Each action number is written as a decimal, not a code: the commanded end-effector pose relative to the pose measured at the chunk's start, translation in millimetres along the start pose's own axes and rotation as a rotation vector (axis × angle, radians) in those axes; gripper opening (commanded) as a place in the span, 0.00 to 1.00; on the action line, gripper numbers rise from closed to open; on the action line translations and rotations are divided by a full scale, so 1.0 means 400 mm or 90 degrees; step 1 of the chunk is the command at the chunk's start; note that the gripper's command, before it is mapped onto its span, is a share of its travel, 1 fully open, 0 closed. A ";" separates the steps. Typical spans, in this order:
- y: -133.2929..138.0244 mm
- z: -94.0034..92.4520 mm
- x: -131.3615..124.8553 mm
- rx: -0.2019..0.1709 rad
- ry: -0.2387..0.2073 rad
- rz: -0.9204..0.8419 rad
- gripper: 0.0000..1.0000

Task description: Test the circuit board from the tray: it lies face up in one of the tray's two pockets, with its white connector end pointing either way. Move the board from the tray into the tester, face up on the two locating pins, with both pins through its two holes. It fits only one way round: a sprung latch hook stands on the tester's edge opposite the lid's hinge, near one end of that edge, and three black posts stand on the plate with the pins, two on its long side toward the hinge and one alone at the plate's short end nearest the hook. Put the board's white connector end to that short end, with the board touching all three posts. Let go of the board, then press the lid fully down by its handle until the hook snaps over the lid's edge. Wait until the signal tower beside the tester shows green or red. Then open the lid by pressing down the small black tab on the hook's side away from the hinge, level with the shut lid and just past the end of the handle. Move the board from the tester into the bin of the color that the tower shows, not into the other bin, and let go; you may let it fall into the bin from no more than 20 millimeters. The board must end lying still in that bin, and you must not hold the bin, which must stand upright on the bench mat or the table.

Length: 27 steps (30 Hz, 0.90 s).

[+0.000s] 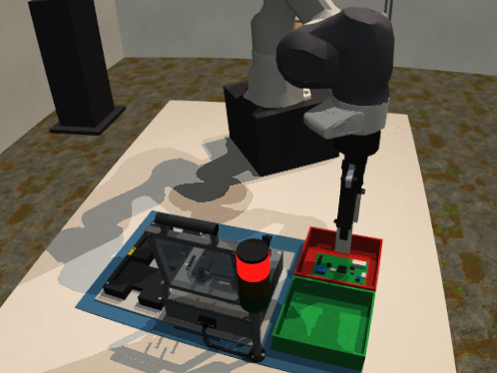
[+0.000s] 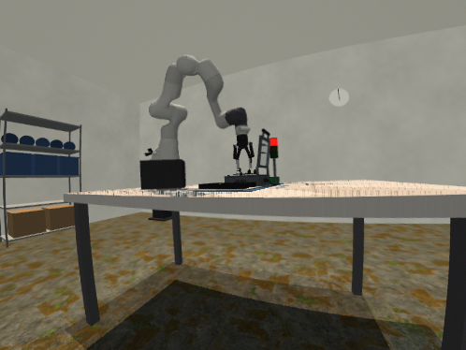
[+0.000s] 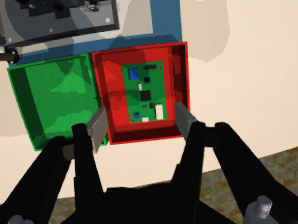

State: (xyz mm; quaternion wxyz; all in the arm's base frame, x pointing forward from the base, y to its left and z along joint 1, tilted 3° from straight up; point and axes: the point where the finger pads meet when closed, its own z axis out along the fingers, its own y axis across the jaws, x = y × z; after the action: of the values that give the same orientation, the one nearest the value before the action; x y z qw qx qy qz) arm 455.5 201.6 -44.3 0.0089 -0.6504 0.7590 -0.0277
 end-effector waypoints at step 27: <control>0.011 -0.102 0.012 -0.011 0.010 -0.026 1.00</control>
State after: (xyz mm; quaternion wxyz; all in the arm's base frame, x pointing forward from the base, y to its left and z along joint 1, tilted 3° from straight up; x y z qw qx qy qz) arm 450.5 199.1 -3.2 -0.0009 -0.6615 0.7494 -0.0274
